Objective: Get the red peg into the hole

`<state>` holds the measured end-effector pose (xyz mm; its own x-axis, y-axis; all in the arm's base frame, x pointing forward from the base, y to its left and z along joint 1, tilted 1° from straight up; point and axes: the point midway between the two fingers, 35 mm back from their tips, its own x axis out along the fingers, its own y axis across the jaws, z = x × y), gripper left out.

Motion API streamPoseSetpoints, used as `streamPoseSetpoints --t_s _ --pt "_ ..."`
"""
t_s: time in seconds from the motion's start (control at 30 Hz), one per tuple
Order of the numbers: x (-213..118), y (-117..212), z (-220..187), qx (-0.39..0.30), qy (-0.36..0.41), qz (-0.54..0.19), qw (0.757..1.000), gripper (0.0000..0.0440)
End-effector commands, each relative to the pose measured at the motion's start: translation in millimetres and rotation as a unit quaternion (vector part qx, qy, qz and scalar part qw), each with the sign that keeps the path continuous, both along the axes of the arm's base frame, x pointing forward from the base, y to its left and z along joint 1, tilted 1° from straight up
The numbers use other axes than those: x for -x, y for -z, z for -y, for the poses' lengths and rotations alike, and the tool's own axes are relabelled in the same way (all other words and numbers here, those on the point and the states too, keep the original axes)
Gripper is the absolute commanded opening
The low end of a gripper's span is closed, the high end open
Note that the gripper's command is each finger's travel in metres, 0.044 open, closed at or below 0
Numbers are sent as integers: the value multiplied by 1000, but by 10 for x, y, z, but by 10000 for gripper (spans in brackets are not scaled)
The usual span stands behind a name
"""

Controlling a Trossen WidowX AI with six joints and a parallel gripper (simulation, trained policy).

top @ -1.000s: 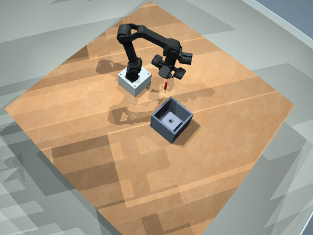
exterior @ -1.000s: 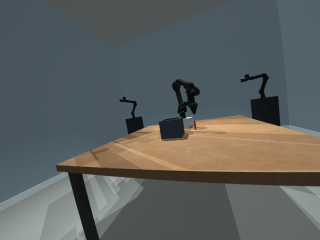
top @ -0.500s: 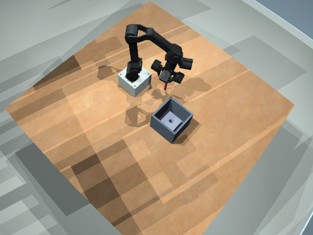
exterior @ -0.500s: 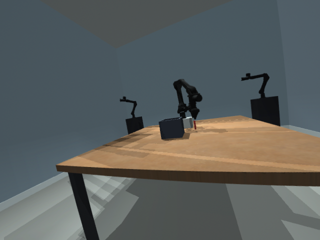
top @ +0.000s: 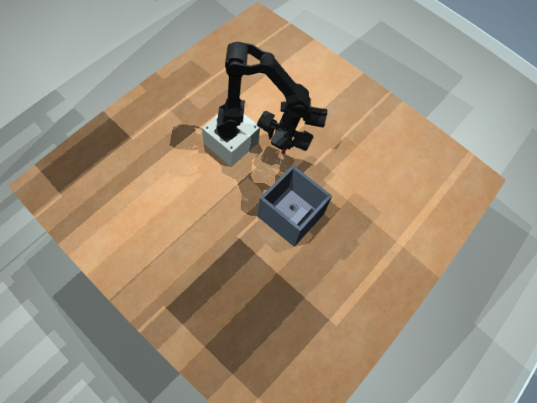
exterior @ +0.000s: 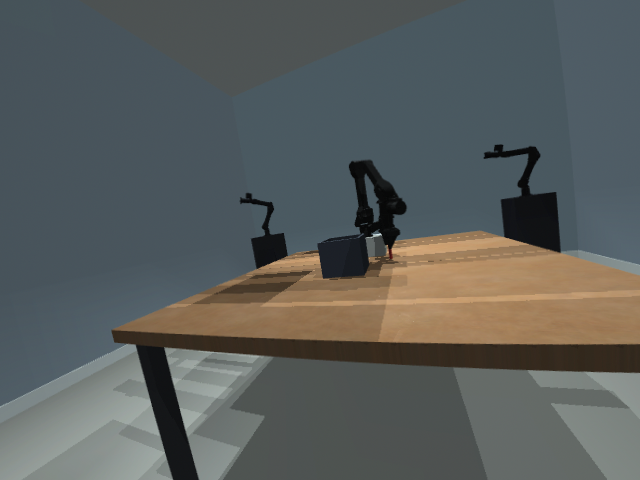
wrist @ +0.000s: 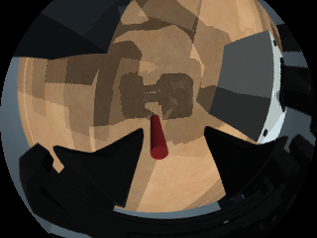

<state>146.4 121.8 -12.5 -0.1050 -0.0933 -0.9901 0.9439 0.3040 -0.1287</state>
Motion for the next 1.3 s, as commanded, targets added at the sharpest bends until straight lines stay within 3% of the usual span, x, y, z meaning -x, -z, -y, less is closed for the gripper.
streamPoseSetpoints --t_s 0.0,0.1,0.47,0.53,1.27 --pt "16 122 31 8 6 2 1000 324" --pt "-1 179 13 7 9 6 1000 284" --pt "-90 337 -106 -6 -12 16 1000 30" --pt "-96 353 -129 -9 -17 16 1000 0" --pt "-403 -73 -386 -65 9 72 995 0"
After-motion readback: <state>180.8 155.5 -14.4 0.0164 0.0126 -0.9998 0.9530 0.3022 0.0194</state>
